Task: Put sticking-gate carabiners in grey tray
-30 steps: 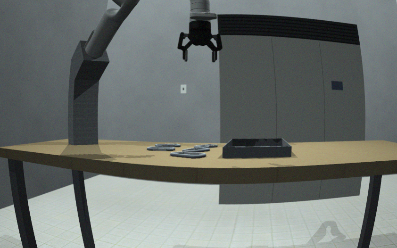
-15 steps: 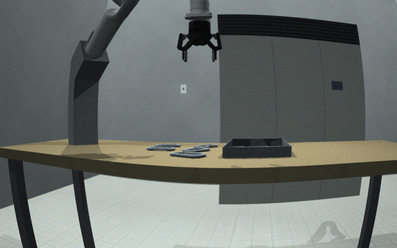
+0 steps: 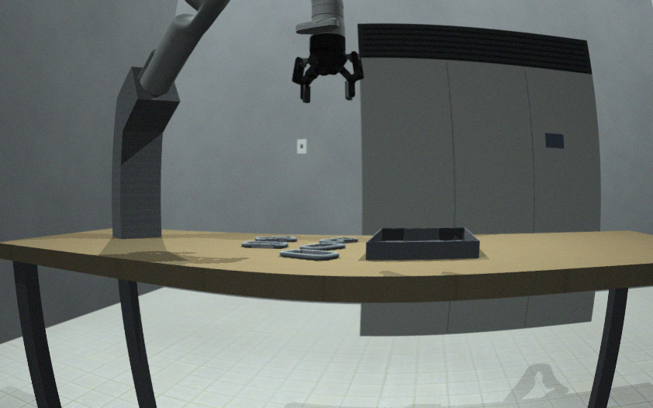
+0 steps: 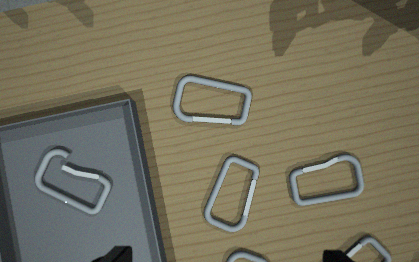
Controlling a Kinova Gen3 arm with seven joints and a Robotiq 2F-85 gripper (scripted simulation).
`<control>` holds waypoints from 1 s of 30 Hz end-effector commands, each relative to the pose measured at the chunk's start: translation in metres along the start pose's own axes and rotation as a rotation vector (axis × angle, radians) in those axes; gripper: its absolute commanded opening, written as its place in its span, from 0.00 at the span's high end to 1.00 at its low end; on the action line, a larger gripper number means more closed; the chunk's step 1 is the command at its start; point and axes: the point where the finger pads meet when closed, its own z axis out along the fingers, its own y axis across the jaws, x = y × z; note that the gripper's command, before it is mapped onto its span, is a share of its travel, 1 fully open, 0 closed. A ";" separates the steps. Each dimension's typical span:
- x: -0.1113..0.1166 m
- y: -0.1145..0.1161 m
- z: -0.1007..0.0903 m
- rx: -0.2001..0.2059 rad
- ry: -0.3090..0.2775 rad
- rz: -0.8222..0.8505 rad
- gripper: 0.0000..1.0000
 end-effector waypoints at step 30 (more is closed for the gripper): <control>-0.028 0.010 0.052 0.007 -0.003 0.342 0.00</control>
